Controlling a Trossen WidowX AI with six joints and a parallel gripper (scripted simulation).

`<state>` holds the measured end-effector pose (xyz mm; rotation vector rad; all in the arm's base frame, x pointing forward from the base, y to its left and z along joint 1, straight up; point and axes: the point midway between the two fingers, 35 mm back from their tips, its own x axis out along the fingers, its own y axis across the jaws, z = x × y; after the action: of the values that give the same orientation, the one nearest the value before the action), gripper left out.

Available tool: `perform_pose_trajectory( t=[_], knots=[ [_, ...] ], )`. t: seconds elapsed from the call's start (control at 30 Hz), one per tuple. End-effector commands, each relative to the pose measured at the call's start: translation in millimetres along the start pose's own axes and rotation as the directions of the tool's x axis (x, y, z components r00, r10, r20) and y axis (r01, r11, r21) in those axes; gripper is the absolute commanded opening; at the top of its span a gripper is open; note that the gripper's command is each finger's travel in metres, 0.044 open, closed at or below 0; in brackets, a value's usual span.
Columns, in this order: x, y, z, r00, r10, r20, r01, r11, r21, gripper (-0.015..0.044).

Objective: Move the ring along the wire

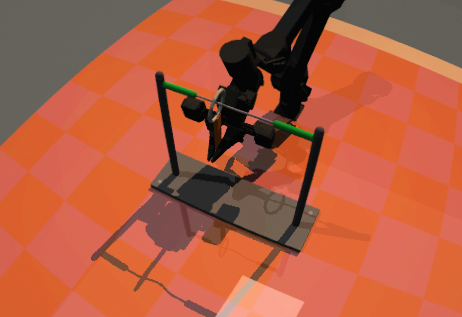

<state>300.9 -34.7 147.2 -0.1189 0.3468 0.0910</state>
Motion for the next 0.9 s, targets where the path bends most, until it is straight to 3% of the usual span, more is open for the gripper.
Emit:
perform_pose_trajectory(
  t=[0.0,0.87],
  knots=[
    [-1,1,5,1.000,-0.003,0.011,0.003,1.000,-0.024,-0.0150],
    [-1,41,5,0.999,-0.031,0.016,0.029,0.994,0.101,-0.0150]
  ],
)
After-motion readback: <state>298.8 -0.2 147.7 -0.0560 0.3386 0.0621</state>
